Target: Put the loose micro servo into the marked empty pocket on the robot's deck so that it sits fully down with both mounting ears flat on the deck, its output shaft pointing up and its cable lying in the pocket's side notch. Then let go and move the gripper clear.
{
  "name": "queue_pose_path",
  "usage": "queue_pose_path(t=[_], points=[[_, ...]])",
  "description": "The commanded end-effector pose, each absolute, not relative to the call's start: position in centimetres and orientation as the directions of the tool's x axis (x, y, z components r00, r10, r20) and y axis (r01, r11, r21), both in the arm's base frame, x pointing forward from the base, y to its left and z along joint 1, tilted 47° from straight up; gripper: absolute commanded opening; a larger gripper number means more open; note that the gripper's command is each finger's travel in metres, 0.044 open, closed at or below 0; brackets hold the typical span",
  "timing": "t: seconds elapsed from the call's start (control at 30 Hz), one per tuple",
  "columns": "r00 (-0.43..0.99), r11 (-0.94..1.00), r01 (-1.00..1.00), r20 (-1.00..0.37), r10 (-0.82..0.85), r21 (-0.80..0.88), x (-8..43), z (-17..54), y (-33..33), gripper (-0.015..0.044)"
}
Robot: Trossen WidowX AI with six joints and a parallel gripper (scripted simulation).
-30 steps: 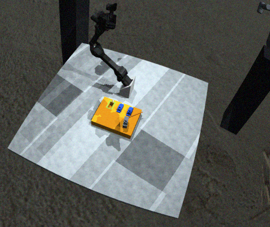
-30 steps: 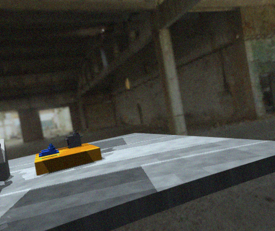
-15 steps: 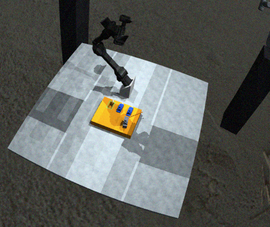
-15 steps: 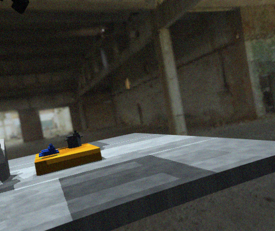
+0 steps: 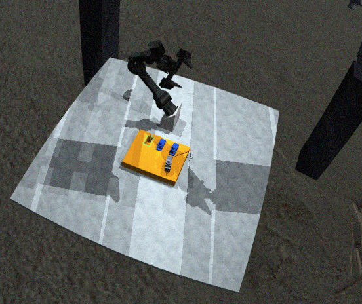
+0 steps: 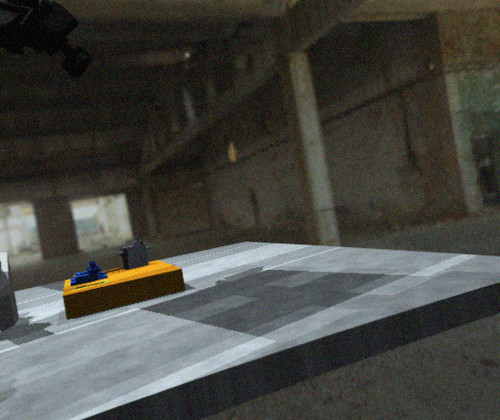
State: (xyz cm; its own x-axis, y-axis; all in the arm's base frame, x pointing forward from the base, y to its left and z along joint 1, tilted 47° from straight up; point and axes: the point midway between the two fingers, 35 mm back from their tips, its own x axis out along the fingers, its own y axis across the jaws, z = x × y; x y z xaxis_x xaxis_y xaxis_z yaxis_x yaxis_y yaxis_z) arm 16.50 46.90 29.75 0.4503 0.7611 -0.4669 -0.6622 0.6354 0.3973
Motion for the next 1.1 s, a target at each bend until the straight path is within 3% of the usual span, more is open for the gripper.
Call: queue_pose_path(t=[0.0,0.53,1.07], points=[[0.492,0.737,-0.596,-0.58,0.649,0.319,19.0,25.1,45.7,0.044],[0.517,0.922,-0.385,-0.837,0.178,-0.041,25.3,11.7,38.2,0.044],[0.378,0.864,-0.26,-0.869,-0.32,-0.431,27.9,2.5,27.4,0.044]])
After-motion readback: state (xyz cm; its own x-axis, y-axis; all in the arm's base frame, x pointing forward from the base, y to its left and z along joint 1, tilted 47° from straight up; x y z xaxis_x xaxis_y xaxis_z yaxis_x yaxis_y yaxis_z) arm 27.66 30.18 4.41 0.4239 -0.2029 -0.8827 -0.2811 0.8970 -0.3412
